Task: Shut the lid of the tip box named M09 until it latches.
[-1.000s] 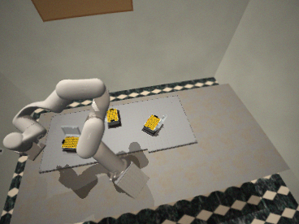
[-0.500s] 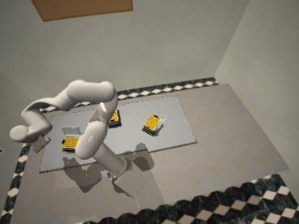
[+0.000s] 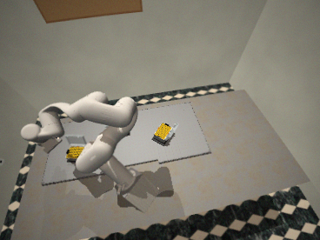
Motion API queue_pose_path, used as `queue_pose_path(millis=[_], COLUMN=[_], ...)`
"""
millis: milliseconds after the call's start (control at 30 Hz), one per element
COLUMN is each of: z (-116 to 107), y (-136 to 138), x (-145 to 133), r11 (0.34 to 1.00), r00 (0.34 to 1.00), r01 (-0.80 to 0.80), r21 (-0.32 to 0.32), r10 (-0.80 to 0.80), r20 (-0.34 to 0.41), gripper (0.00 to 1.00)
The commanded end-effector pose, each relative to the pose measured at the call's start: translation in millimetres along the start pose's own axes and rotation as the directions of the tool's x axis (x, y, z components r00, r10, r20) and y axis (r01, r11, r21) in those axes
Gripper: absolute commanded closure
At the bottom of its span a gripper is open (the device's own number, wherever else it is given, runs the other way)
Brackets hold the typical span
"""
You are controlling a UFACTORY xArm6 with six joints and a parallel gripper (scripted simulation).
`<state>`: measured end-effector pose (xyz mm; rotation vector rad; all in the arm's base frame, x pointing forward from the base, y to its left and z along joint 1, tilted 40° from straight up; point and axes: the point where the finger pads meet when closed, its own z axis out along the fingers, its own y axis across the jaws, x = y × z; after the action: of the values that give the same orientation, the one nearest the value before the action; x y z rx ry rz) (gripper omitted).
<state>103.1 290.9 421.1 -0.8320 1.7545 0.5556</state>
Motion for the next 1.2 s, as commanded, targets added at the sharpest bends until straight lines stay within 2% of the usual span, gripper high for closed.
queue_pose_path(millis=[0,133,300,467,533,700,1033,1100,1167], z=[1.0,0.9,0.7,0.5,0.5,0.3,0.3,0.3,0.2], y=[-5.5,-5.5,-30.4,-55.3,-55.3,-80.3,-130.0,-130.0,-140.0], x=[-0.5,-0.5,1.2,2.9,2.9,4.6,8.3,8.3,9.1], r11=[0.999,0.999,0.983,0.94,0.94,0.875,0.753,0.753,0.707], r00=[1.0,1.0,0.986,0.947,0.947,0.885,0.755,0.755,0.706], r01=[0.004,0.004,0.162,0.314,0.314,0.453,0.638,0.638,0.687], r21=[-0.041,-0.041,-0.086,-0.133,-0.133,-0.174,-0.159,-0.159,-0.164], r10=[-0.005,-0.005,-0.165,-0.321,-0.321,-0.465,-0.653,-0.653,-0.704], r20=[-0.012,-0.012,-0.025,-0.032,-0.032,-0.032,-0.064,-0.064,-0.076], gripper=[1.0,1.0,1.0,1.0,1.0,1.0,1.0,1.0,1.0])
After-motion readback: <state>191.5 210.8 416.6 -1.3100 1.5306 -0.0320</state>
